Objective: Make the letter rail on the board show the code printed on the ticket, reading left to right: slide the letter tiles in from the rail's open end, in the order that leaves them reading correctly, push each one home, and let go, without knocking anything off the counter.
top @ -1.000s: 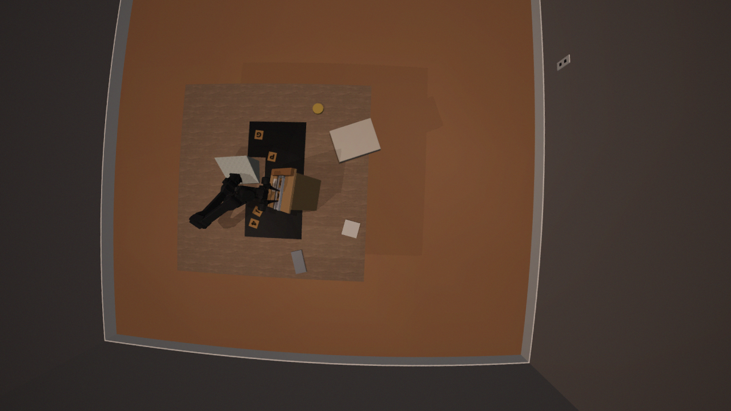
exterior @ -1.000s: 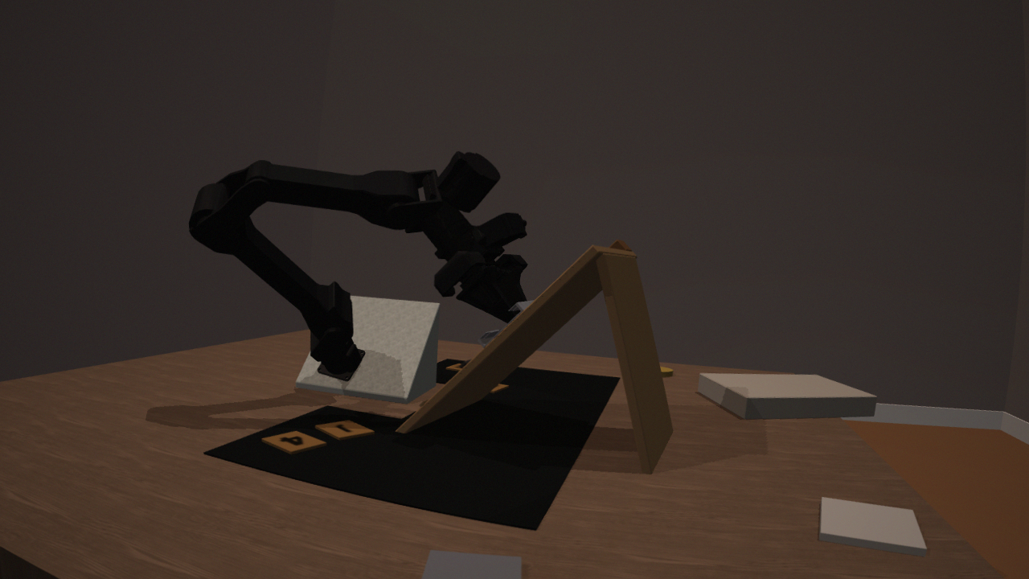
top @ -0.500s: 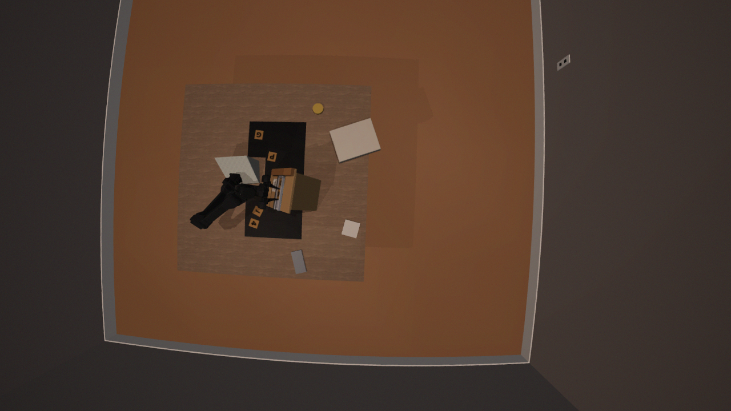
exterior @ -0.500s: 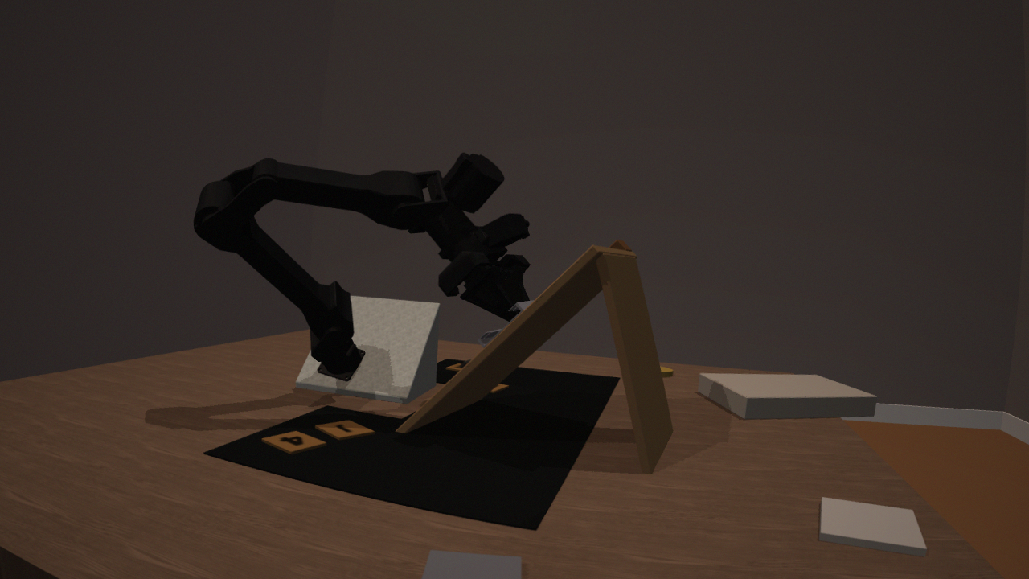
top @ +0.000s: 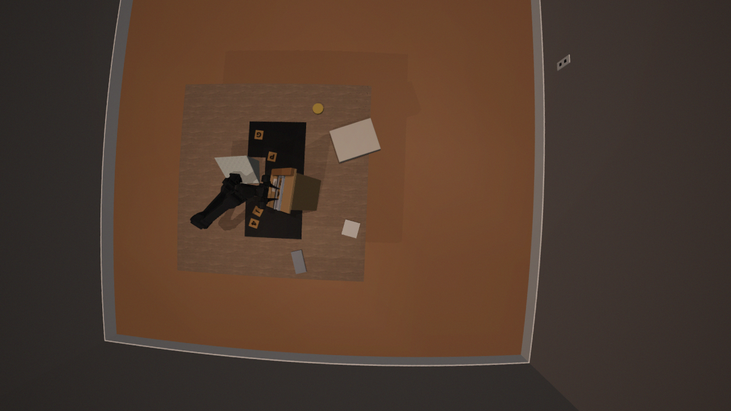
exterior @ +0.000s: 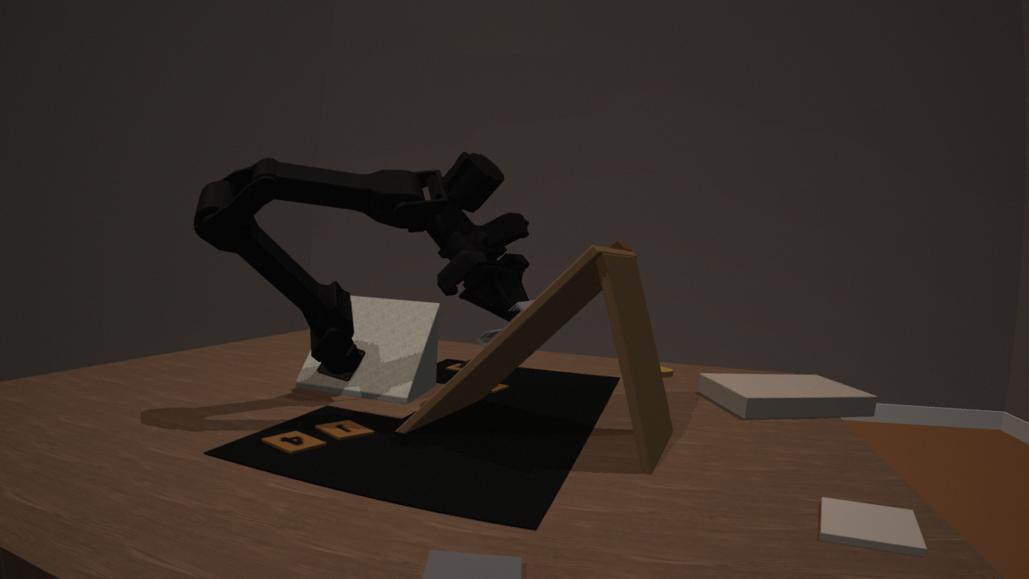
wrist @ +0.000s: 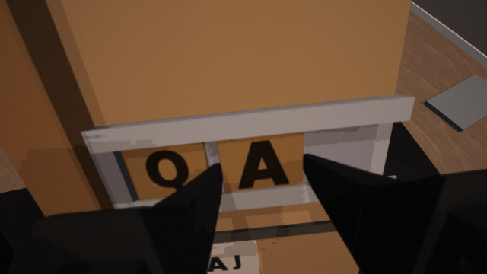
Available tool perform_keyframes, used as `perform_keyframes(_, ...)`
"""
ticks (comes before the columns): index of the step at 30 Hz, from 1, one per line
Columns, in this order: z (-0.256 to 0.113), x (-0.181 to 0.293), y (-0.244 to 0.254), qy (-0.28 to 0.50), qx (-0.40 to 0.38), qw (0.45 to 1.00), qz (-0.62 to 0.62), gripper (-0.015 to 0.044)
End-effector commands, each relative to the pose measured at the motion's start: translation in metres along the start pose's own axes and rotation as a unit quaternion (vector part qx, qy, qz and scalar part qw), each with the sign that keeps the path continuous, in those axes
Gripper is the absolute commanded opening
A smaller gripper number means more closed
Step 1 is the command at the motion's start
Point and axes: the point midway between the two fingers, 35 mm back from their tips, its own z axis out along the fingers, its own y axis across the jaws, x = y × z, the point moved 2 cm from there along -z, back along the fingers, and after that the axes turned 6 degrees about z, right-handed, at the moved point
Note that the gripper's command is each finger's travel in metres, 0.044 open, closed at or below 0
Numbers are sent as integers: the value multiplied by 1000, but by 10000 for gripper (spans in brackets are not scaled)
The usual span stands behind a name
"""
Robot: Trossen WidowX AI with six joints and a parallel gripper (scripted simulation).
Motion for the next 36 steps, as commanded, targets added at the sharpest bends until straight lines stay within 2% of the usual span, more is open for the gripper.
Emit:
perform_keyframes(1, -6, 0, 1, -2, 0, 1000, 0, 295)
perform_keyframes(36, -29, 2, 3, -1, 0, 1000, 0, 295)
